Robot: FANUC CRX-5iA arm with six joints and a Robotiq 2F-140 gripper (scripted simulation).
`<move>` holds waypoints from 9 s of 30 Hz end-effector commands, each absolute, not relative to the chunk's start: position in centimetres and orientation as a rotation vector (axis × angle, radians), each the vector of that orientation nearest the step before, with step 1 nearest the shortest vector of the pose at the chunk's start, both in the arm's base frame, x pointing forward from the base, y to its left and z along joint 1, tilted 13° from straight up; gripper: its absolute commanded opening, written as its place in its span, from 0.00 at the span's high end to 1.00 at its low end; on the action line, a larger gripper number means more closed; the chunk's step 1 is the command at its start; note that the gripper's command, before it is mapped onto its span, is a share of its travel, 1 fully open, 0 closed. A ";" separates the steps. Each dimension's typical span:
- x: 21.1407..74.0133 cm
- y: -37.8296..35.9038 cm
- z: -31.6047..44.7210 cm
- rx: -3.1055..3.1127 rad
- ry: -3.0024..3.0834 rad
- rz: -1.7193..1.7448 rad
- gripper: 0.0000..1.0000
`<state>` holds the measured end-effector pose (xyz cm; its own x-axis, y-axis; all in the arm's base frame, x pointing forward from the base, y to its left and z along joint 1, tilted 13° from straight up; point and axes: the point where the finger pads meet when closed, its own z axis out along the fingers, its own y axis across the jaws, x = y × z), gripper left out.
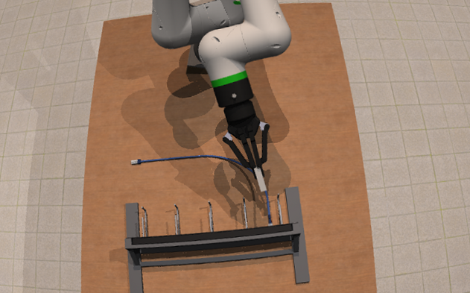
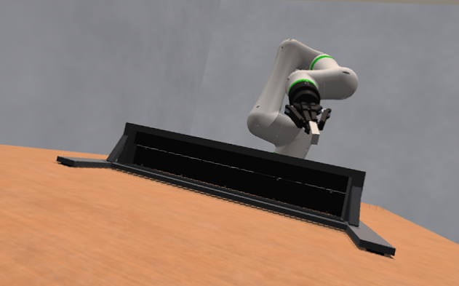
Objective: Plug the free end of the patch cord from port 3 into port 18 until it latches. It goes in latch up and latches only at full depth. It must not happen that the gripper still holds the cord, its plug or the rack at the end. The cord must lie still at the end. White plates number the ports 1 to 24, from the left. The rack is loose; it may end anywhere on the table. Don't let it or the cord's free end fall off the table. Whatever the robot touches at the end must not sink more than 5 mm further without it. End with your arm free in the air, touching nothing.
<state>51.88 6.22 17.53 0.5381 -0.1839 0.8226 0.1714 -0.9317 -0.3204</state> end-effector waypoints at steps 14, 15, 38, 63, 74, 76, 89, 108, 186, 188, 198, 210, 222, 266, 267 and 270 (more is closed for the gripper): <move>51.9 6.3 17.6 -2.575 0.145 -1.405 1.00; 51.9 6.3 17.6 -2.575 0.145 -1.405 1.00; 46.8 5.4 20.7 -2.575 0.145 -1.405 1.00; 46.9 -3.2 18.7 -2.575 0.145 -1.405 1.00; 46.9 -4.2 18.5 -2.575 0.145 -1.405 1.00; 47.0 -4.2 18.5 -2.575 0.145 -1.405 1.00; 50.5 -3.7 16.3 -2.575 0.145 -1.405 1.00; 58.7 -2.4 11.1 -2.575 0.145 -1.405 1.00; 47.0 -4.2 18.5 -2.575 0.145 -1.405 1.00; 46.9 -4.2 18.5 -2.575 0.145 -1.405 1.00; 47.0 -5.7 18.2 -2.575 0.145 -1.405 1.00; 47.0 -9.8 17.2 -2.575 0.145 -1.405 1.00; 47.0 -13.4 16.4 -2.575 0.145 -1.405 1.00; 58.8 -12.2 8.9 -2.575 0.145 -1.405 1.00; 58.8 -12.2 8.9 -2.575 0.145 -1.405 1.00; 58.8 -12.2 8.9 -2.575 0.145 -1.405 1.00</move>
<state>58.98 -12.18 9.16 0.5592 -0.1835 0.8085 -0.0070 -0.9762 -0.2167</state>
